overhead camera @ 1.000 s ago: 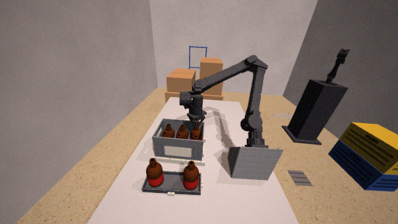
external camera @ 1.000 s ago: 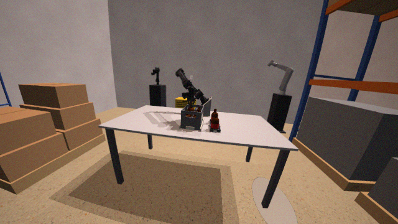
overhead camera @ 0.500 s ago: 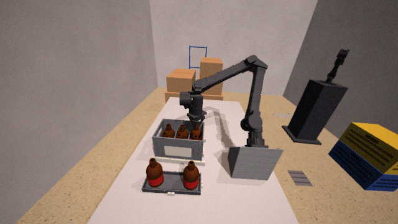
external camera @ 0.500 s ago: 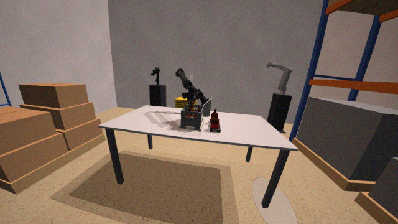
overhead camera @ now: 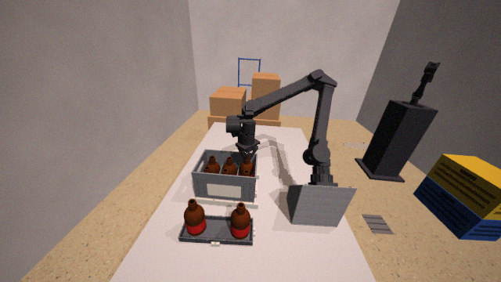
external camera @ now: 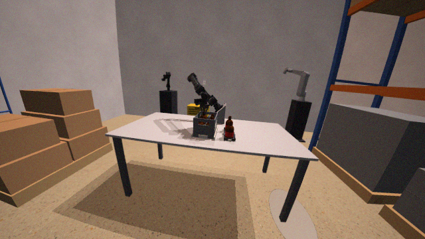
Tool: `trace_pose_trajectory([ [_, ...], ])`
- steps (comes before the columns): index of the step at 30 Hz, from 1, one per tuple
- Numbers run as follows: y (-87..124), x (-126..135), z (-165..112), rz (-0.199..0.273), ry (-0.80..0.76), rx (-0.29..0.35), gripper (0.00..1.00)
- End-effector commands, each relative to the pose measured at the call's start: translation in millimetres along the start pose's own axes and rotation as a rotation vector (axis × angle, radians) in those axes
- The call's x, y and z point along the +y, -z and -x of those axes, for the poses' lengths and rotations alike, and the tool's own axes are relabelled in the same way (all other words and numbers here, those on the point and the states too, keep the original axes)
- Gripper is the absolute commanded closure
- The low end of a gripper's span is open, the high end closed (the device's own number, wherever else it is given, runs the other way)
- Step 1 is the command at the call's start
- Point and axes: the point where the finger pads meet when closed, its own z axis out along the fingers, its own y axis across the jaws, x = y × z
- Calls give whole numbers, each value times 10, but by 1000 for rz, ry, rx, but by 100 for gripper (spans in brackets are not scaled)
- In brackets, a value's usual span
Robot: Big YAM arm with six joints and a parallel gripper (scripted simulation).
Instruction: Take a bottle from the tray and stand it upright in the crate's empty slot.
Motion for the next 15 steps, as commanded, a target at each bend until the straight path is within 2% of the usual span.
trace_pose_trajectory([
  [1, -14, -1, 70, 3, -9, -4, 100],
  [15, -57, -2, 75, 3, -10, -5, 100],
])
